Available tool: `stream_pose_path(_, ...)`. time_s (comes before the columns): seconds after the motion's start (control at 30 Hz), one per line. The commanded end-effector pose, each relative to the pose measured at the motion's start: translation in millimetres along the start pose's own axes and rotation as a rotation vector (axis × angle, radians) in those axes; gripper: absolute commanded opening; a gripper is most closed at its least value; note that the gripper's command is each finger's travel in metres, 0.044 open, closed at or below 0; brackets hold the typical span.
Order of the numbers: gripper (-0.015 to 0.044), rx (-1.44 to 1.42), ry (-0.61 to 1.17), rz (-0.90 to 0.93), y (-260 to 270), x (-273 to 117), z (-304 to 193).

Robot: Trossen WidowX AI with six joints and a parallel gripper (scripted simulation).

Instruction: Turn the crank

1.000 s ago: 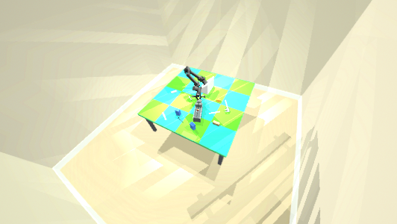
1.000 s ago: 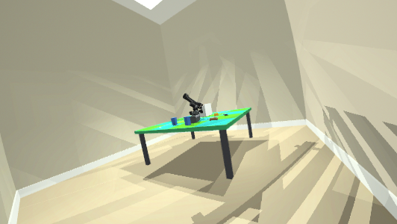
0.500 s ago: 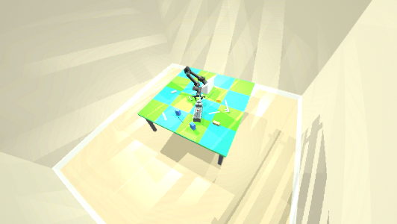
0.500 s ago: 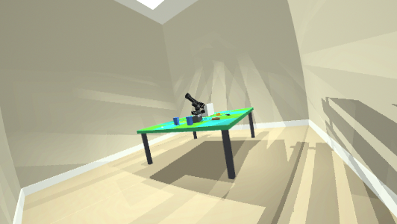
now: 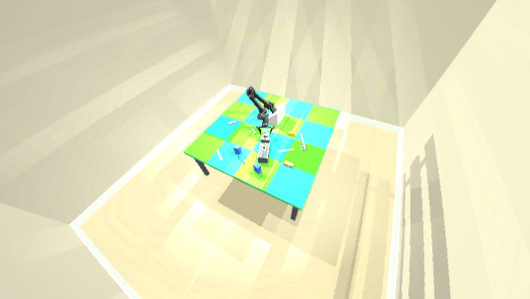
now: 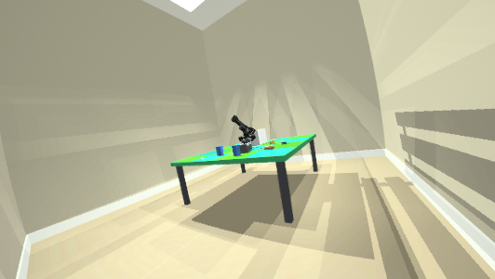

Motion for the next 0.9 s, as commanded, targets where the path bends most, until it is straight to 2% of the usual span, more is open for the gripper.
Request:
stream_pose_path(0.0,0.044,0.015,-0.013,-0.011,-3,-11,15)
stream_pose_path(0.3,0.044,0.015,-0.011,-0.006,-1,-29,37)
stream_pose_path(0.73,0.044,0.004,-0.007,0.002,5,-97,96)
stream_pose_path(0.87,0.044,0.012,-0.006,-0.001,5,-96,100)
Point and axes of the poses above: the point midway between the two fingers, 35 mm back from their tips, its own x axis out along the fingers, its own y axis across the jaws, z = x × y, the point moved 3 cm from there along -x, back along the fingers, and after that the axes turned 3 degrees about x, right-handed, at the moved point
